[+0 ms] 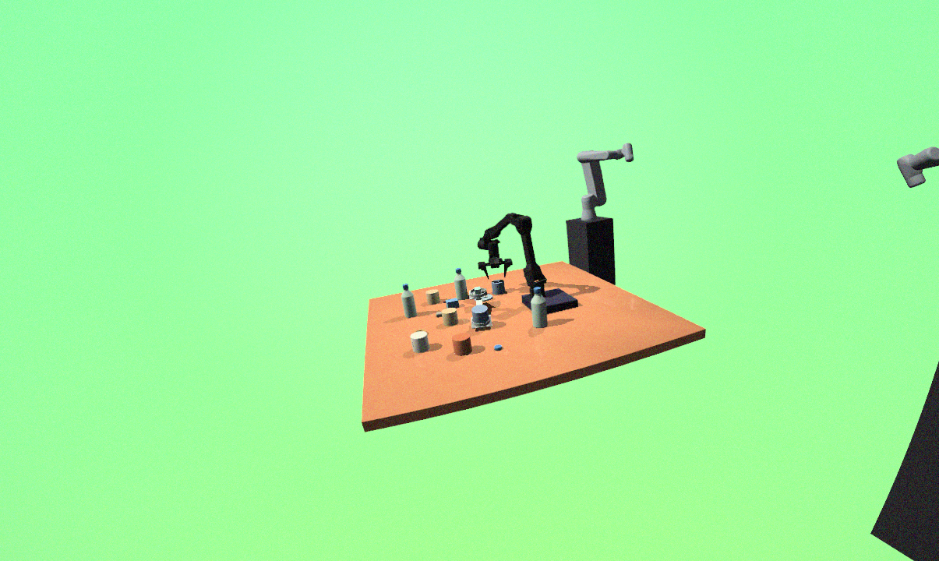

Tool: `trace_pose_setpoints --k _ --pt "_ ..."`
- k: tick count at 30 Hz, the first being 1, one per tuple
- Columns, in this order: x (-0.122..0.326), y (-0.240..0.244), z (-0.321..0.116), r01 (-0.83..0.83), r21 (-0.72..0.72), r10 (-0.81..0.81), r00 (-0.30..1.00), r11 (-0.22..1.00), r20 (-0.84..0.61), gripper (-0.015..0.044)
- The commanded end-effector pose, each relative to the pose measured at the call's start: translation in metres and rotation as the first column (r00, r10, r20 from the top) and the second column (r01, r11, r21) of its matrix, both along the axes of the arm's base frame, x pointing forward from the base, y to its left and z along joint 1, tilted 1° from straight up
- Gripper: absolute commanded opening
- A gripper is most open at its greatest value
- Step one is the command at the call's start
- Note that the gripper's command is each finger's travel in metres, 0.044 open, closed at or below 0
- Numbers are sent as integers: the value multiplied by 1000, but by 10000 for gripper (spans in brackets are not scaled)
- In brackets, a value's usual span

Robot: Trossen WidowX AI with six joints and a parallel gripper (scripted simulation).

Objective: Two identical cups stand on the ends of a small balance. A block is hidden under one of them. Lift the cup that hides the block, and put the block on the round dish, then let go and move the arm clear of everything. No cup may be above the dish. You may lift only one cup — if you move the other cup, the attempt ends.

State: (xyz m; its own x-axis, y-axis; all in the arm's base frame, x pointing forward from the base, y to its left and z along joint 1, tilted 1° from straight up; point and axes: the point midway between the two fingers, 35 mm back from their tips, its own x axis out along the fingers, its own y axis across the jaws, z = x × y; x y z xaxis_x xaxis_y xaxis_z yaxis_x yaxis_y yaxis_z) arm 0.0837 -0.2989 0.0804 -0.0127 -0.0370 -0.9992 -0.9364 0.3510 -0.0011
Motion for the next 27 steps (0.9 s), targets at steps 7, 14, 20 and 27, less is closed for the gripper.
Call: trace_pose_setpoints --k 7,14,20,27 --pt "51 16 15 -58 -31 58 998 998 14 260" --pt "124 72 33 -73 0 73 997 997 19 260" --pt "171 137 49 -86 23 85 996 996 9 260" --pt "172 139 46 -86 24 86 996 996 9 260"
